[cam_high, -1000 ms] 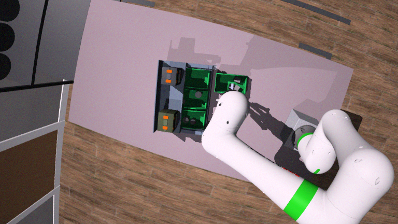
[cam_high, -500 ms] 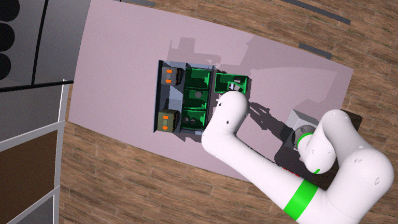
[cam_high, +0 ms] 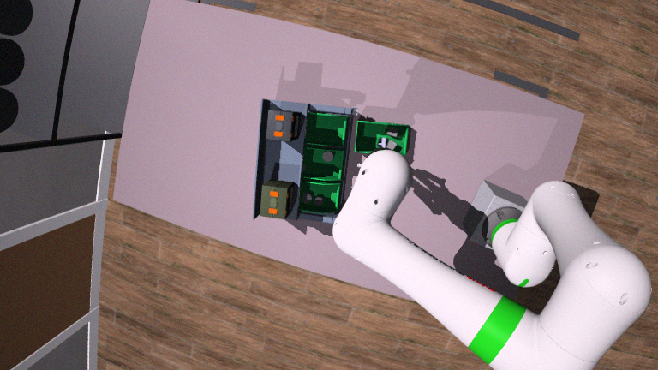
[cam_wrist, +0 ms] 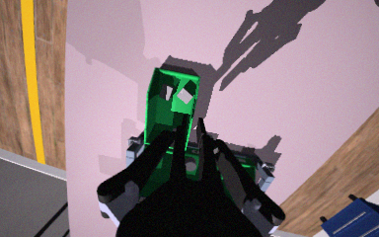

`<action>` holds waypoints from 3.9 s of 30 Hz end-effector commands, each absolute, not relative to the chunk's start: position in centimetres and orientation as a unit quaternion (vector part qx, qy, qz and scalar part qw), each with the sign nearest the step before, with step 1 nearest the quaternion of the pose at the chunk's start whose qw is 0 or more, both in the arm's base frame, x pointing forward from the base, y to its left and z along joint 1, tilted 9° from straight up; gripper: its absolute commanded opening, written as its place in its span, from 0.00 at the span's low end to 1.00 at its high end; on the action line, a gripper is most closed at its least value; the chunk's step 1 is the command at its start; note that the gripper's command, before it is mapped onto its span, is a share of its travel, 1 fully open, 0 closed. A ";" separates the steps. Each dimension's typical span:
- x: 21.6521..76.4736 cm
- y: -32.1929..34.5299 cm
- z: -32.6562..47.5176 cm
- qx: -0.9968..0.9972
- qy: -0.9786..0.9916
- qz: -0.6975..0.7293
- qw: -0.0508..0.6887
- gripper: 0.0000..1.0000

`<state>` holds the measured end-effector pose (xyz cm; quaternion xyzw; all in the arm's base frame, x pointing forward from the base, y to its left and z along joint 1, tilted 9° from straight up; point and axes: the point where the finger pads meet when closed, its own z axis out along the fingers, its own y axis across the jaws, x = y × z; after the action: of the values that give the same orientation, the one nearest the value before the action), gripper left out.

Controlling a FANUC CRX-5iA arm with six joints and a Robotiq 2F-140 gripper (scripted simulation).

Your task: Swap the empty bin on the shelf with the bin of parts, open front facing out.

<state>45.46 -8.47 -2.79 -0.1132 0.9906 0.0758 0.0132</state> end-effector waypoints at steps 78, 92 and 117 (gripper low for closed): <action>45.6 -7.8 -7.0 -0.113 0.991 0.075 0.014 0.10; 45.6 -7.8 -7.0 -0.113 0.991 0.075 0.014 0.10; 45.6 -7.9 -6.3 -0.113 0.991 0.075 0.014 0.10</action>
<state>45.47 -7.87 -6.65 -0.1133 0.9906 0.0759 0.0130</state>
